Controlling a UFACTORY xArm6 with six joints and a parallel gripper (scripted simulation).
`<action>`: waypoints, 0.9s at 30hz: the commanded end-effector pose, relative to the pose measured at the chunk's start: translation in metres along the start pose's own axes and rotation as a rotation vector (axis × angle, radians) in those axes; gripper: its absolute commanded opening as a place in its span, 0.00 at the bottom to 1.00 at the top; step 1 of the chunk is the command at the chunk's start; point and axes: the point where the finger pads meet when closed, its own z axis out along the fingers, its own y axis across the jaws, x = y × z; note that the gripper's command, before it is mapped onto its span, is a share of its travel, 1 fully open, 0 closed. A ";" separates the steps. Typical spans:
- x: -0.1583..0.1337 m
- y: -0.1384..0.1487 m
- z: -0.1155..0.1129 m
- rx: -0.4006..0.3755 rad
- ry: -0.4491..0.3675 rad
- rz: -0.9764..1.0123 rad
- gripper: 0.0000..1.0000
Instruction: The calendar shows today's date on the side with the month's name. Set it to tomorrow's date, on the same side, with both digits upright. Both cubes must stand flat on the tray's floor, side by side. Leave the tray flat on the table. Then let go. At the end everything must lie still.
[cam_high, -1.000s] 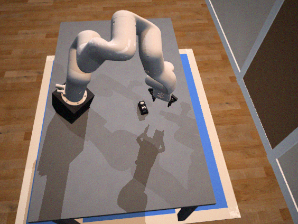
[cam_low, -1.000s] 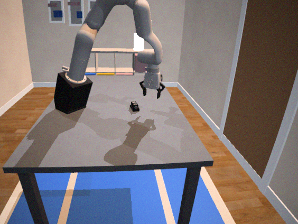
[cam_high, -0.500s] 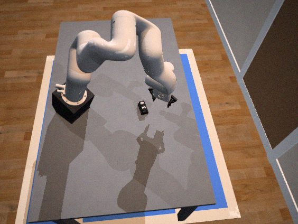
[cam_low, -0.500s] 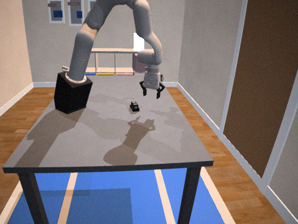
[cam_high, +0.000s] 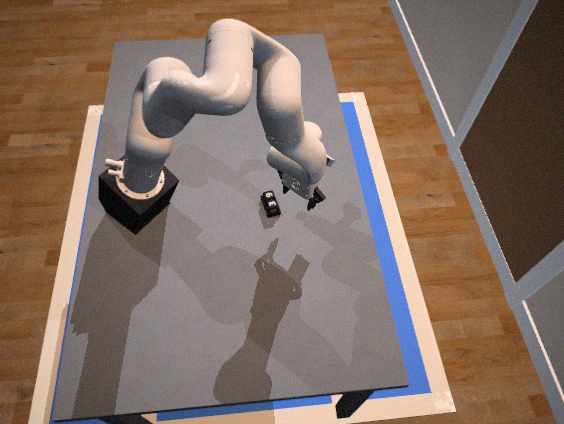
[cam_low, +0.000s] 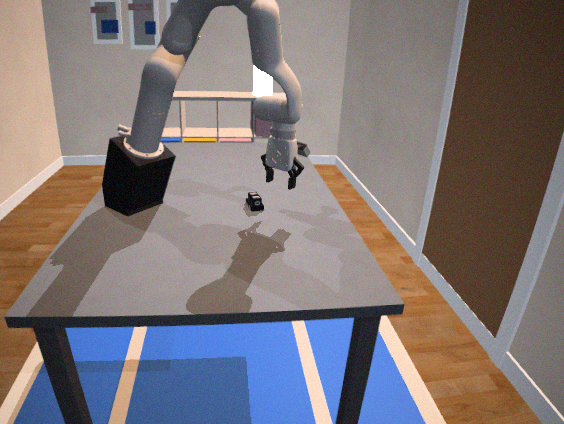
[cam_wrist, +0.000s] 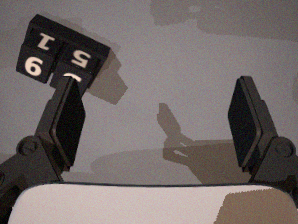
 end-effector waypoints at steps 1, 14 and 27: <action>-0.003 0.001 -0.001 -0.009 0.006 0.090 1.00; -0.030 -0.005 -0.001 -0.008 0.007 0.259 1.00; -0.049 -0.009 -0.001 -0.007 0.008 0.520 1.00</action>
